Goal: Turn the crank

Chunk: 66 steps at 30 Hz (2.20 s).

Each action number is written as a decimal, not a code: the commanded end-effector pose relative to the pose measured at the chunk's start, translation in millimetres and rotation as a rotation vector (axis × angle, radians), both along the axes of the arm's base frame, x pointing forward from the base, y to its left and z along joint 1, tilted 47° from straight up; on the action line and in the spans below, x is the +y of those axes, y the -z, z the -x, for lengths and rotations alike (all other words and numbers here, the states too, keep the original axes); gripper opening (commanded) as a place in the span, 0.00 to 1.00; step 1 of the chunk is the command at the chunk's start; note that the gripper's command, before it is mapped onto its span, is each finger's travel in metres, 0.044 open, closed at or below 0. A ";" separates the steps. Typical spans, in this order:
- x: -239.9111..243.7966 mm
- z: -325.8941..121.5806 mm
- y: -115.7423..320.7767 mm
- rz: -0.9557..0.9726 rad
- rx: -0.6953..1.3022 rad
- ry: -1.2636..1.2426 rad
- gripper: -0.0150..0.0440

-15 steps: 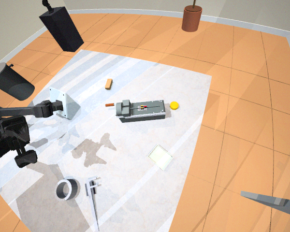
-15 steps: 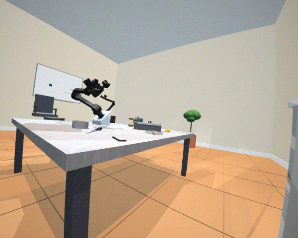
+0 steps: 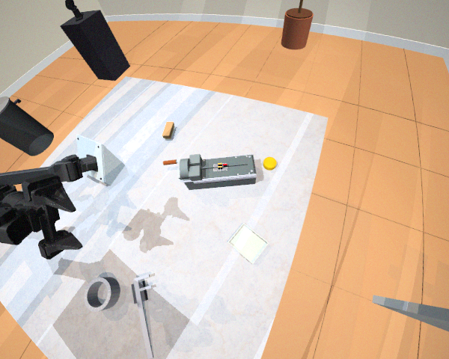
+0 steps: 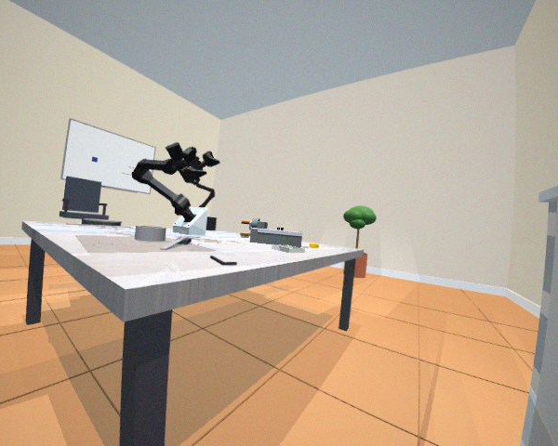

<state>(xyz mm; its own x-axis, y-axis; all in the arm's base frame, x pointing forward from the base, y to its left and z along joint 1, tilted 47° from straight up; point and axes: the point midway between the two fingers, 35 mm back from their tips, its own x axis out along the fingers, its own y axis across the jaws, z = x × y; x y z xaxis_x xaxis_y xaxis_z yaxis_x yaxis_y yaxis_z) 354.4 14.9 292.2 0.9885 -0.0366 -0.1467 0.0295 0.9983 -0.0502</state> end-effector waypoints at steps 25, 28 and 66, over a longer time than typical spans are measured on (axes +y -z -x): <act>71.2 -91.2 119.3 0.310 0.487 0.024 1.00; 78.1 -97.6 133.7 0.356 0.533 0.026 1.00; 123.0 -118.8 319.6 0.925 0.917 0.010 1.00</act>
